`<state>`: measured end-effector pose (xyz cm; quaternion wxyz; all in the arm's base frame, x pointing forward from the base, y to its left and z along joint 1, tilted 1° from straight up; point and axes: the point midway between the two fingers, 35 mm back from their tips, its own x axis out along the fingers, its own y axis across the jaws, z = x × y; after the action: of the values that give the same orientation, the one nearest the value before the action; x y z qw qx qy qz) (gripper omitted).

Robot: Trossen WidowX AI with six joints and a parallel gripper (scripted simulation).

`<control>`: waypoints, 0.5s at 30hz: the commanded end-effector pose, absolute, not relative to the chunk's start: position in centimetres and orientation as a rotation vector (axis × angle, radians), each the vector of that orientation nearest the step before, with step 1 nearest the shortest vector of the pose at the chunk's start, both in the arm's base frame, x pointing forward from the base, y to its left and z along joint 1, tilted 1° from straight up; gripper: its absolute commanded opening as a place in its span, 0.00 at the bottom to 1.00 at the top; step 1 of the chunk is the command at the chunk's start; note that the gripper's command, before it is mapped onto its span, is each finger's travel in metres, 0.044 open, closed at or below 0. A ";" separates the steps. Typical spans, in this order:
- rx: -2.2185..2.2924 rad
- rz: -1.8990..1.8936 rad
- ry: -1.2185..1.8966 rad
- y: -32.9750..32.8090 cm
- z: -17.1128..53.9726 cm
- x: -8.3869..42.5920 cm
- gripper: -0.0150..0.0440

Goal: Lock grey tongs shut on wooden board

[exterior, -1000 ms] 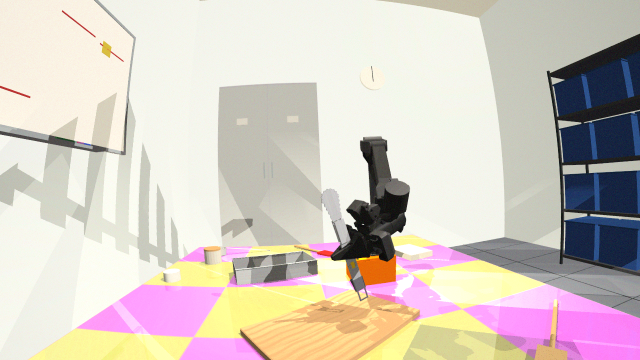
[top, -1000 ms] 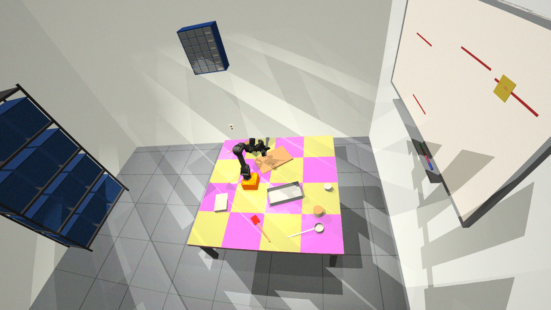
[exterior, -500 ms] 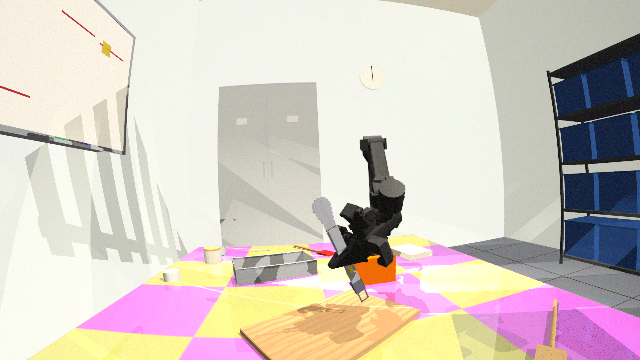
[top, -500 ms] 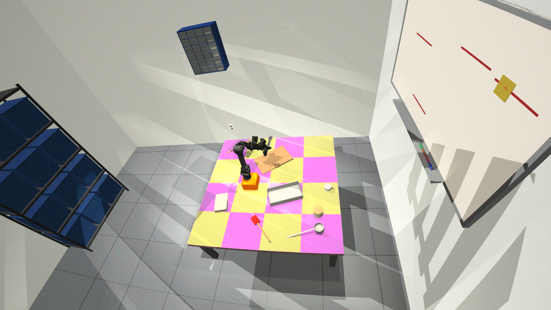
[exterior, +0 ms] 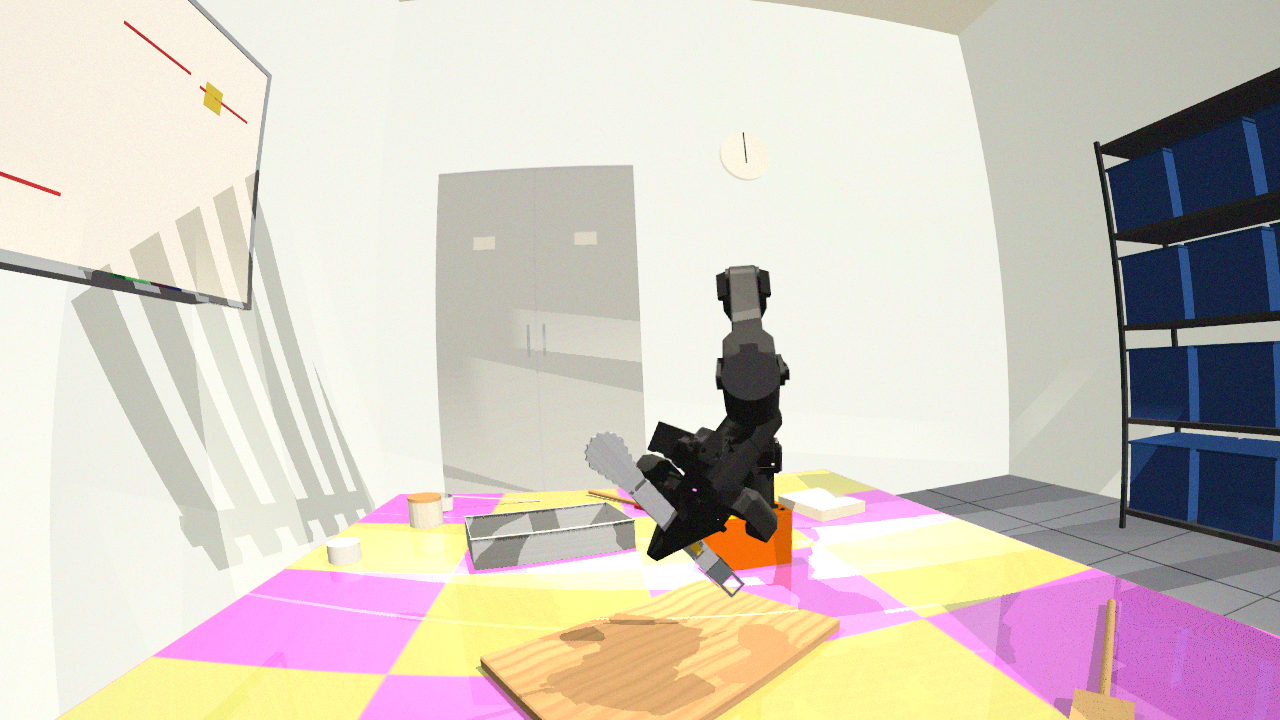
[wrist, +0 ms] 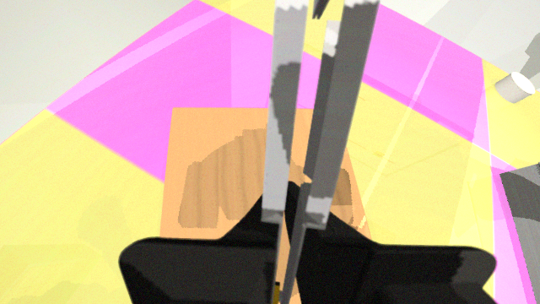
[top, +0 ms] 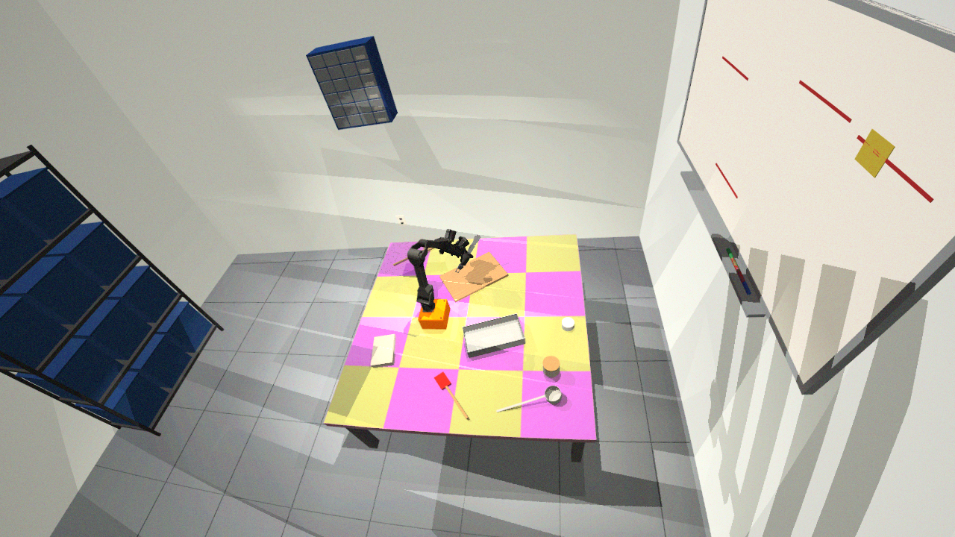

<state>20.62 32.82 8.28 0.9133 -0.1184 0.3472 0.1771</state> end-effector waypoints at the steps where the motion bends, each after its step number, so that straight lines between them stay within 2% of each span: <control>1: -0.255 0.364 0.796 33.2 8.4 21.1 0.00; 15: -0.289 0.342 1.087 32.6 8.6 21.7 0.00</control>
<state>21.53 32.66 8.23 0.8481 -0.1402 0.4832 0.1659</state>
